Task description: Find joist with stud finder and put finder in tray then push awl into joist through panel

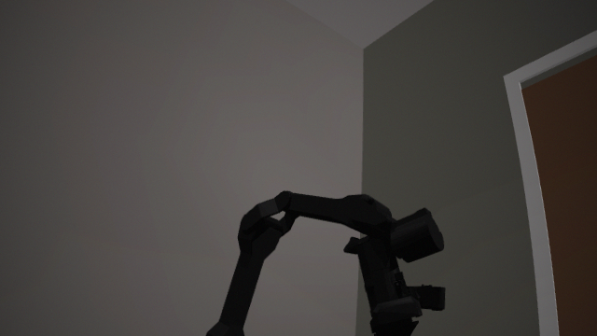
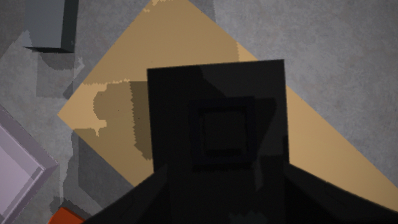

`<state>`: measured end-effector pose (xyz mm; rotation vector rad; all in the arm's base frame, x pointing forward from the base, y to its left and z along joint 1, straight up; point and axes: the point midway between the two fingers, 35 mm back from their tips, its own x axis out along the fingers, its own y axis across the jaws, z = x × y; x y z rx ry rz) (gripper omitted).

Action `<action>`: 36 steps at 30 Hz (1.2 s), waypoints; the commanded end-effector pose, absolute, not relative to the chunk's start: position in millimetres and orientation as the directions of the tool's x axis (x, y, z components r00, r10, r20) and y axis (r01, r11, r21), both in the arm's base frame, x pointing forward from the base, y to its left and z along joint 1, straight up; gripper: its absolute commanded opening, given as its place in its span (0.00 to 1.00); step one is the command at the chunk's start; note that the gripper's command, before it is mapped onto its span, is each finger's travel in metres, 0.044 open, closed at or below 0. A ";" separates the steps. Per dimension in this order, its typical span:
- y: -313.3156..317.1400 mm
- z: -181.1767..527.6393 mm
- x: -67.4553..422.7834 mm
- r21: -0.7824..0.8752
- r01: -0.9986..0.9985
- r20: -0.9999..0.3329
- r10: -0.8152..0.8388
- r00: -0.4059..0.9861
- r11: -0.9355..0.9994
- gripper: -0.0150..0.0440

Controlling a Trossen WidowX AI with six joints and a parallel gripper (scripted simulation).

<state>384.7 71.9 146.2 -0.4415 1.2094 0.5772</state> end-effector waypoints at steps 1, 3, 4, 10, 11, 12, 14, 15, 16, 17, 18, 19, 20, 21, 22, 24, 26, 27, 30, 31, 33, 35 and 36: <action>95.7 146.6 375.9 -0.017 -0.672 -0.952 0.193 0.236 0.740 0.25; 108.4 145.8 371.1 -0.017 -0.697 -0.952 0.201 0.230 0.717 0.25; 114.7 145.4 368.6 -0.017 -0.709 -0.952 0.205 0.226 0.705 0.25; 151.0 142.9 351.0 -0.016 -0.777 -0.952 0.227 0.204 0.630 0.25; 156.9 142.5 347.7 -0.016 -0.787 -0.952 0.231 0.200 0.616 0.25; 162.6 142.1 344.3 -0.016 -0.798 -0.952 0.234 0.196 0.603 0.25; 173.9 141.2 337.2 -0.016 -0.818 -0.952 0.241 0.188 0.576 0.25; 179.5 140.8 333.6 -0.016 -0.827 -0.952 0.244 0.184 0.562 0.25; 185.0 140.4 329.8 -0.016 -0.837 -0.952 0.247 0.180 0.548 0.25; 190.4 140.0 326.0 -0.016 -0.846 -0.952 0.250 0.175 0.533 0.25; 195.7 139.5 322.0 -0.016 -0.855 -0.952 0.253 0.171 0.519 0.25; 200.9 139.1 318.0 -0.016 -0.863 -0.952 0.256 0.167 0.505 0.25; 206.1 138.7 313.9 -0.016 -0.872 -0.952 0.259 0.162 0.490 0.25; 211.1 138.2 309.7 -0.016 -0.880 -0.952 0.261 0.158 0.475 0.25; 216.1 137.8 305.4 -0.015 -0.888 -0.952 0.264 0.154 0.460 0.25; 225.8 136.9 296.6 -0.015 -0.903 -0.952 0.269 0.144 0.430 0.25; 235.2 136.1 287.5 -0.015 -0.917 -0.952 0.274 0.135 0.399 0.25; 239.7 135.6 282.8 -0.015 -0.923 -0.952 0.276 0.130 0.384 0.25; 252.8 134.3 268.4 -0.015 -0.942 -0.952 0.283 0.116 0.336 0.25; 257.0 133.8 263.4 -0.015 -0.947 -0.952 0.285 0.111 0.320 0.25; 265.1 132.9 253.3 -0.015 -0.957 -0.952 0.288 0.101 0.288 0.25; 272.7 132.0 243.0 -0.015 -0.967 -0.952 0.292 0.091 0.256 0.25; 276.4 131.6 237.7 -0.015 -0.971 -0.952 0.293 0.086 0.239 0.25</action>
